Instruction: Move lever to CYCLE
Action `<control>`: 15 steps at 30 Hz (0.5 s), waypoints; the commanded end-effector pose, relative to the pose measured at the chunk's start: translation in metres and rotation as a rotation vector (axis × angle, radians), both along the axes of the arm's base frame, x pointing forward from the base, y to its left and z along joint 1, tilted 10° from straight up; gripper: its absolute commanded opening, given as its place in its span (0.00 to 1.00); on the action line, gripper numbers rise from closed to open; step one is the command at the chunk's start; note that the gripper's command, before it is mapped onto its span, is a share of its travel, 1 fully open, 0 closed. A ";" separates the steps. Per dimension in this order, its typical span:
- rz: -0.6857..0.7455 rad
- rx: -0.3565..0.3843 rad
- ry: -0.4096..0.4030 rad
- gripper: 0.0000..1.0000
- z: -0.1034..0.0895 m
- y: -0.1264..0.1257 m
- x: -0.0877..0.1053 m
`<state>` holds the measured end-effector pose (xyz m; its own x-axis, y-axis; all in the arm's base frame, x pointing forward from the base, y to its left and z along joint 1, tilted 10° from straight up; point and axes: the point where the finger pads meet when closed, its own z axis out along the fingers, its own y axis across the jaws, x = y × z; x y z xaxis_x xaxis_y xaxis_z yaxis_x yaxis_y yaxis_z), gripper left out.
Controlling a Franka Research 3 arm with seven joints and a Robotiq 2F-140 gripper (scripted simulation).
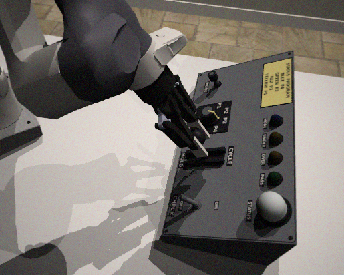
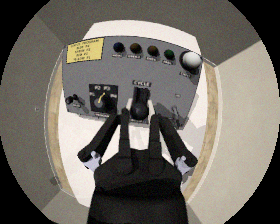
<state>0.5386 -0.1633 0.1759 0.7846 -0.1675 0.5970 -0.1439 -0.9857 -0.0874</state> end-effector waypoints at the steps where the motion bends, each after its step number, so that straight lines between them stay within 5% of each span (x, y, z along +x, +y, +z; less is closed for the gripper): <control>1: -0.036 0.032 0.002 0.00 0.000 0.001 0.002; 15: -0.036 0.032 0.002 0.00 0.004 -0.002 0.014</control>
<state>0.5515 -0.1663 0.1805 0.7826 -0.1826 0.5951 -0.1570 -0.9830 -0.0951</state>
